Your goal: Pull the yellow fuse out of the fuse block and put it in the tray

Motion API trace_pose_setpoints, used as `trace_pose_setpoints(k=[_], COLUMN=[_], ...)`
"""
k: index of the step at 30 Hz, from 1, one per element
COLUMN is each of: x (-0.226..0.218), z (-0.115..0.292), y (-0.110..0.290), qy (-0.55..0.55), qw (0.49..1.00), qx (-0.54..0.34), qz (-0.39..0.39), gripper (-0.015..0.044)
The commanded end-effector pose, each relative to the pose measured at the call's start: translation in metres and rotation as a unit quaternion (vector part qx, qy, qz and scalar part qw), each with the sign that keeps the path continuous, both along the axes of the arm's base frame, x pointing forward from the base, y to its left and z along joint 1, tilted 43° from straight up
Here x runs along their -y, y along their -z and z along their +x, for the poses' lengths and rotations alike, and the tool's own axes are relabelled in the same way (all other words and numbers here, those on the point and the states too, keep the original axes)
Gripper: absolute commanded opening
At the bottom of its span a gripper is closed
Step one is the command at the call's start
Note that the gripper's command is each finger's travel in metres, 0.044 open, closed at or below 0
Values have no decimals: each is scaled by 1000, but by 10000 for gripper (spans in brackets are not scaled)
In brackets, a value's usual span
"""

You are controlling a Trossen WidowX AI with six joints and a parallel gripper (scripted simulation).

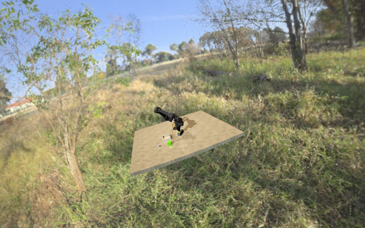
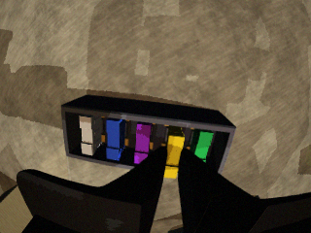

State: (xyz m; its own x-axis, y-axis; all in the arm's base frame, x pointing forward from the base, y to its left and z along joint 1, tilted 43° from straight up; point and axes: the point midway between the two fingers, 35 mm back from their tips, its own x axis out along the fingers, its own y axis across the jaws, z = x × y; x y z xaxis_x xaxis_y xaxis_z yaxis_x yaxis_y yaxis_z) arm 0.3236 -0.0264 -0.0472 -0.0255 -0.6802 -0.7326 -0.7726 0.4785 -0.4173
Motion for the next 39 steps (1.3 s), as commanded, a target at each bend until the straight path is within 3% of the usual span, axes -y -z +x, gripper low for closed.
trace_pose_setpoints(k=[1,39], x=[-3,-15], z=[1,1], y=[-3,-16], qy=[1,0], qw=[1000,1000], qx=[2,1], qz=[2,1], gripper=[0,0])
